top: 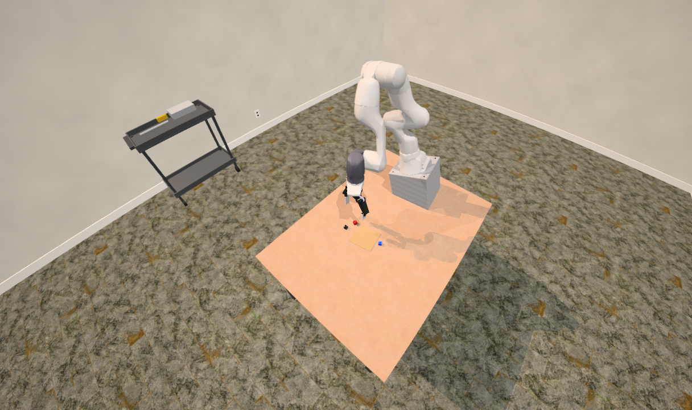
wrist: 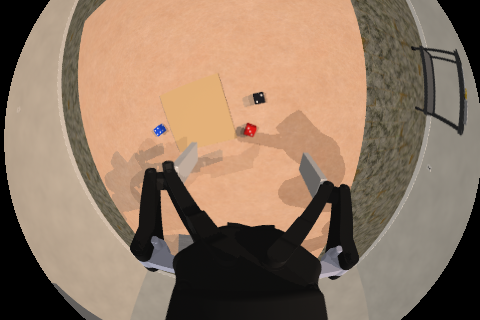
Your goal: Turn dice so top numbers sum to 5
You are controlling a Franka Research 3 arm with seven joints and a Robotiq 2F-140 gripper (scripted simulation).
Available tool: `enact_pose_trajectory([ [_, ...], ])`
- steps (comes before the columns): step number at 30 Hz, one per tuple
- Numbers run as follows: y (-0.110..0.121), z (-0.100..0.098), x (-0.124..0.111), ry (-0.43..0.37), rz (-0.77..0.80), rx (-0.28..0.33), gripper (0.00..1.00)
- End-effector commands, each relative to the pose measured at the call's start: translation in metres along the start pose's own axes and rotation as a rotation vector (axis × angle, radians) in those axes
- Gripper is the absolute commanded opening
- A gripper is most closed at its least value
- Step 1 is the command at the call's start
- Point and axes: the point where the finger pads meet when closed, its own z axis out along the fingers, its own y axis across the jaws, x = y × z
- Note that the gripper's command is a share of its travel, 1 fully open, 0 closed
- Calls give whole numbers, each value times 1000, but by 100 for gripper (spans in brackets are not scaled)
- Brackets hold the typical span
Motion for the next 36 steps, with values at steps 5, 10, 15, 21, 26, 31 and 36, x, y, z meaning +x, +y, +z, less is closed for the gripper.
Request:
enact_pose_trajectory([
  [5, -1, 1, 1, 19, 236, -12, 100],
  [10, -1, 2, 1, 19, 336, -11, 100],
  [15, -1, 2, 1, 20, 391, -11, 100],
  [21, -1, 3, 1, 20, 532, -9, 100],
  [26, -1, 4, 1, 21, 629, -8, 100],
  [31, -1, 5, 1, 21, 706, -7, 100],
  [36, -1, 6, 2, 22, 818, -6, 100],
])
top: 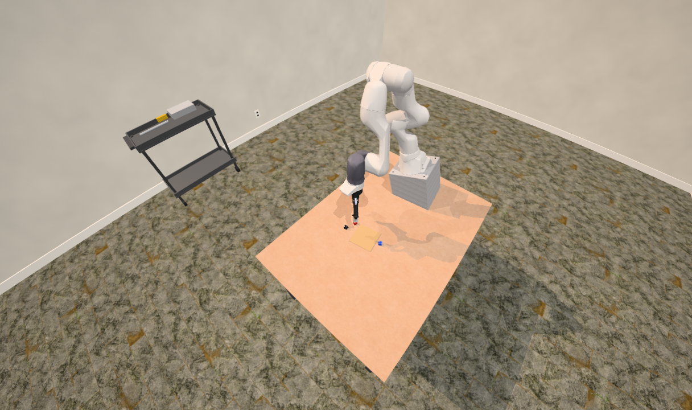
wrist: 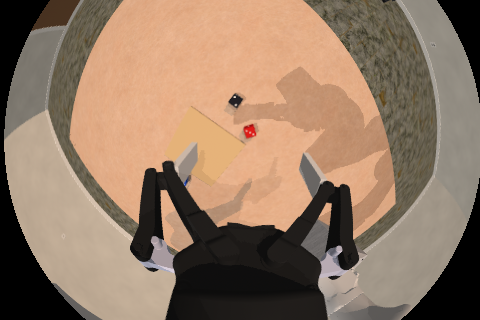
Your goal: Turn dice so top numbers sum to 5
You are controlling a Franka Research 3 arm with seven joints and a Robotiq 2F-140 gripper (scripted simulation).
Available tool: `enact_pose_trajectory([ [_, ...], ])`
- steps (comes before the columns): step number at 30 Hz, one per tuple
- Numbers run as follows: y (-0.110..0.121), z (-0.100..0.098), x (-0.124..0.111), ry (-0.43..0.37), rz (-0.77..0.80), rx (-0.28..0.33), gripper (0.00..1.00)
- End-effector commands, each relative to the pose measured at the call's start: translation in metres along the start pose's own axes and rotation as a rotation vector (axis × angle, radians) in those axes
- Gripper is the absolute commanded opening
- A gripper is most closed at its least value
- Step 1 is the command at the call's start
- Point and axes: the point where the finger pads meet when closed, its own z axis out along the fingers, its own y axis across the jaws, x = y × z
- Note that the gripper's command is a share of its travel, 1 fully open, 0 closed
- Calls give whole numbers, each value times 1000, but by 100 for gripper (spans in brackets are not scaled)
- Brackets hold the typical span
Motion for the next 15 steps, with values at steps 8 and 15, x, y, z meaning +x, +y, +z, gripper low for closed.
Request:
enact_pose_trajectory([
  [8, -1, 2, 1, 16, 316, 1, 100],
  [15, -1, 3, 1, 16, 449, 3, 100],
])
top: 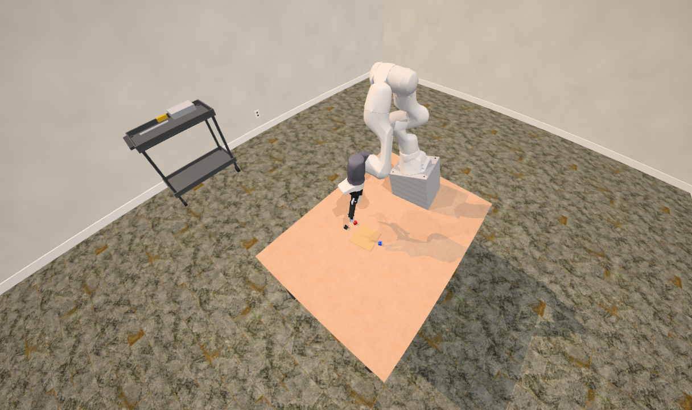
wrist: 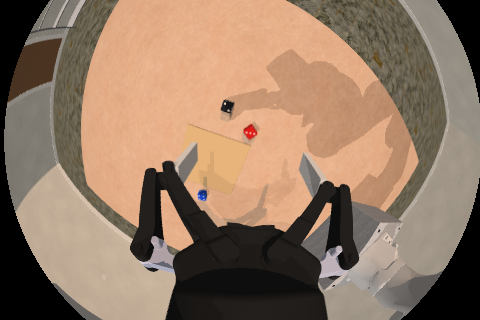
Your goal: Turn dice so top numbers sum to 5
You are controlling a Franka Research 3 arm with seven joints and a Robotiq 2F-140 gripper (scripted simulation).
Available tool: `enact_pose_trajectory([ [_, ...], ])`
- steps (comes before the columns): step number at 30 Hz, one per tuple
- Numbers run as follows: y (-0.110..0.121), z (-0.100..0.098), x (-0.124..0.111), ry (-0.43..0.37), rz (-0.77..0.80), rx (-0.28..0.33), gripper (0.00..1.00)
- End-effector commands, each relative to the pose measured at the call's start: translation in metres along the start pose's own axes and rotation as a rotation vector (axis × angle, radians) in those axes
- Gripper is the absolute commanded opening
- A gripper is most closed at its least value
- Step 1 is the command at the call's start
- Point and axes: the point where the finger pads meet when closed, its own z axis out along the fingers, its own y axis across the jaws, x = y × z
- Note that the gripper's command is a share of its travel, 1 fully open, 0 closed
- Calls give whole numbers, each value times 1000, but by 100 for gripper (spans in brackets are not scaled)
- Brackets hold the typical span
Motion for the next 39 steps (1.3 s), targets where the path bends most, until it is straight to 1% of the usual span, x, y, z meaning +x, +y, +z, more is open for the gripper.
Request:
enact_pose_trajectory([
  [1, -1, 1, 1, 11, 174, 2, 100],
  [4, -1, 1, 1, 11, 222, 3, 100],
  [13, -1, 3, 1, 11, 431, 4, 100],
  [15, -1, 3, 1, 11, 431, 4, 100],
  [16, -1, 3, 1, 11, 488, 4, 100],
  [30, -1, 5, 1, 10, 792, 6, 100],
  [32, -1, 5, 1, 10, 792, 6, 100],
  [33, -1, 6, 1, 10, 849, 6, 100],
  [36, -1, 6, 1, 10, 893, 6, 100],
  [39, -1, 7, 2, 10, 977, 7, 100],
])
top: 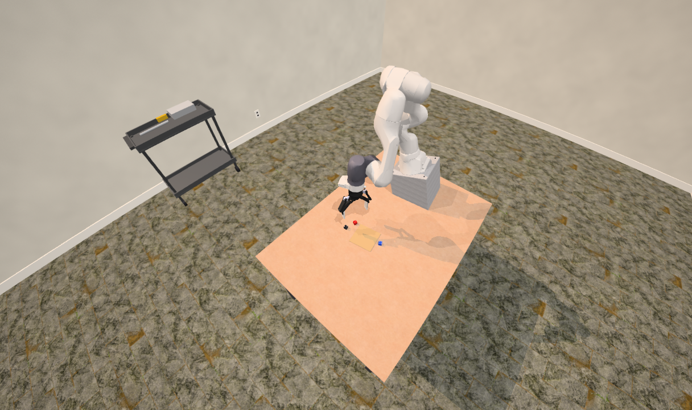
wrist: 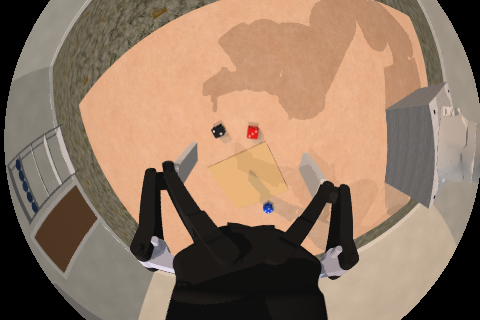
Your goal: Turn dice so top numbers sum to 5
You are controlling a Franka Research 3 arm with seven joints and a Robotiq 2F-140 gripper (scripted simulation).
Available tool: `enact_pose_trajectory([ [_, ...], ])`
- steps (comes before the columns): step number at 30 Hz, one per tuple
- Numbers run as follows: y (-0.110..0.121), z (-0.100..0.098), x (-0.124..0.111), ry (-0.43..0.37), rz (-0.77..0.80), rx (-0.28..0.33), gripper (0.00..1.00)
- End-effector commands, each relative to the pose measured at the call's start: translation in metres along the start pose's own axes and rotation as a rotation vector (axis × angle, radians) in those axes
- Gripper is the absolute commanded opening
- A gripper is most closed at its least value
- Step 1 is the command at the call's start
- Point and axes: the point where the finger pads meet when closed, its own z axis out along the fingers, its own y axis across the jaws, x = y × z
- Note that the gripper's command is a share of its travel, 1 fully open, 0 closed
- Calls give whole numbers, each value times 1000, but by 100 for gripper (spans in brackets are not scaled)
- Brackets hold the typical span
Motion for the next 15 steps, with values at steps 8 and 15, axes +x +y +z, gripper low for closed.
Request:
enact_pose_trajectory([
  [8, 1, 2, 1, 8, 318, -5, 100],
  [15, 1, 3, 1, 8, 464, -4, 100],
])
